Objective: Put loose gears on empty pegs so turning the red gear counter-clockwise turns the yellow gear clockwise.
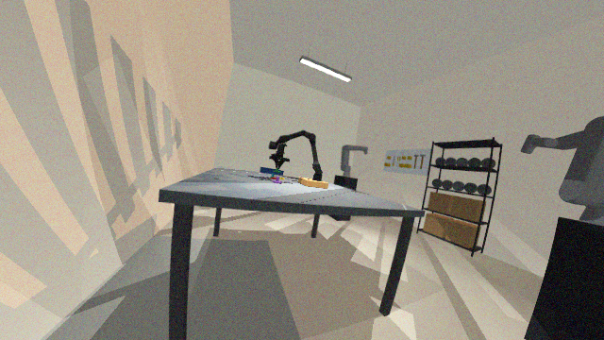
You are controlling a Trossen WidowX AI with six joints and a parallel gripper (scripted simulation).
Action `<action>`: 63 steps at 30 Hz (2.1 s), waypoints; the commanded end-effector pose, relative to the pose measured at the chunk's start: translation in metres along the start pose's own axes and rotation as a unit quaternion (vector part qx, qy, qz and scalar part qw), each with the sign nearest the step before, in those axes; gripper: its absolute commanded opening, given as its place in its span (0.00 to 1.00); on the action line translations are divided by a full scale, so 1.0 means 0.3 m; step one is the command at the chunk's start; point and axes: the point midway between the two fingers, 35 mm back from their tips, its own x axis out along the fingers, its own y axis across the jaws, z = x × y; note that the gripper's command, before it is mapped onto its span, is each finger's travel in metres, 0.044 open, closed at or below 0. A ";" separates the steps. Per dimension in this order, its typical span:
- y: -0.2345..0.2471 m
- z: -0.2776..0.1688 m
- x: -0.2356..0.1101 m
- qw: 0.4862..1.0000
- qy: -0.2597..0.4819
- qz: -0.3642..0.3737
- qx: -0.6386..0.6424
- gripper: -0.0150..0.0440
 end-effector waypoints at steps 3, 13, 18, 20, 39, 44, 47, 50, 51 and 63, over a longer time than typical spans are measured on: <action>0.002 0.001 0.021 0.999 0.000 0.000 -0.051 0.25; 0.001 -0.002 0.072 0.995 0.000 0.000 -0.096 0.25; -0.001 -0.001 0.096 0.997 0.000 0.000 -0.077 0.25; -0.001 0.000 0.106 0.998 0.000 0.000 -0.063 0.25; -0.001 -0.002 0.149 0.999 0.000 0.000 0.045 0.25; 0.000 0.001 0.150 1.000 0.000 0.000 0.015 0.25; 0.001 0.001 0.150 1.000 0.000 0.000 -0.014 0.25; 0.003 0.000 0.150 0.999 0.000 0.000 -0.043 0.25; 0.003 0.000 0.150 0.999 0.000 0.000 -0.052 0.25; -0.001 -0.001 0.156 0.995 0.000 0.000 -0.096 0.25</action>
